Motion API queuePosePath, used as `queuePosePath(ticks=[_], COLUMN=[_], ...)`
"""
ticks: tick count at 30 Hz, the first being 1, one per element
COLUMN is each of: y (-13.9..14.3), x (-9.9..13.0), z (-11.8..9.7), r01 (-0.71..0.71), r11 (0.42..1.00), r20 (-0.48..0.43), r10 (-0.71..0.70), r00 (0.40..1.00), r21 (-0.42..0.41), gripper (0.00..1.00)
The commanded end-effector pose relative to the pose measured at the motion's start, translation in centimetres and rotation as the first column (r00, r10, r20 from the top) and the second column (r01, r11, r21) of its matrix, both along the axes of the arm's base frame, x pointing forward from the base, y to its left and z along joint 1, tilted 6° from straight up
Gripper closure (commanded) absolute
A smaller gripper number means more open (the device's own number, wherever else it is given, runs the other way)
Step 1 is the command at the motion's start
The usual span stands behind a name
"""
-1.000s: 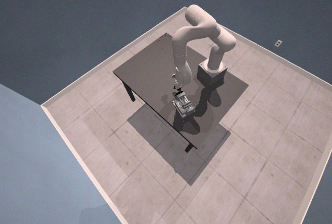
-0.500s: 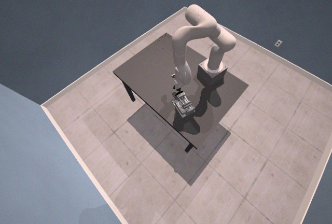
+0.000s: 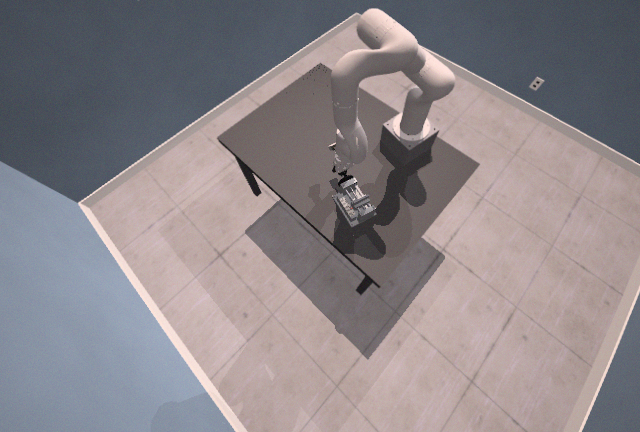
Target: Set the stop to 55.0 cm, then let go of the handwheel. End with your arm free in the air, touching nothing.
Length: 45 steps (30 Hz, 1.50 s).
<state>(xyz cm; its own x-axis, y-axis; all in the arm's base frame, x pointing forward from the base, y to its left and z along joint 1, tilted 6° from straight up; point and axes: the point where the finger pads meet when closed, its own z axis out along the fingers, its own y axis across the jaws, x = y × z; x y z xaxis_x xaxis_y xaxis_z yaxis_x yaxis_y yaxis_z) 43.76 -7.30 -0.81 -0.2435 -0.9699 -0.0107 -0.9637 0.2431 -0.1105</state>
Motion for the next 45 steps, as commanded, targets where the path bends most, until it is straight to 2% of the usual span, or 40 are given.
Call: queuePosePath(ticks=[1, 29, 45], y=[-0.1, -0.6, -0.9], x=[0.4, 2.7, 3.6], z=[0.1, -0.7, -2.7], r01=[0.0, 0.0, 0.0], r11=[1.0, 1.0, 1.0], r20=[0.0, 0.0, 0.0], r10=[0.0, 0.0, 0.0], r00=[1.0, 1.0, 1.0], r21=[0.0, 0.0, 0.0], gripper=[0.94, 0.94, 0.94])
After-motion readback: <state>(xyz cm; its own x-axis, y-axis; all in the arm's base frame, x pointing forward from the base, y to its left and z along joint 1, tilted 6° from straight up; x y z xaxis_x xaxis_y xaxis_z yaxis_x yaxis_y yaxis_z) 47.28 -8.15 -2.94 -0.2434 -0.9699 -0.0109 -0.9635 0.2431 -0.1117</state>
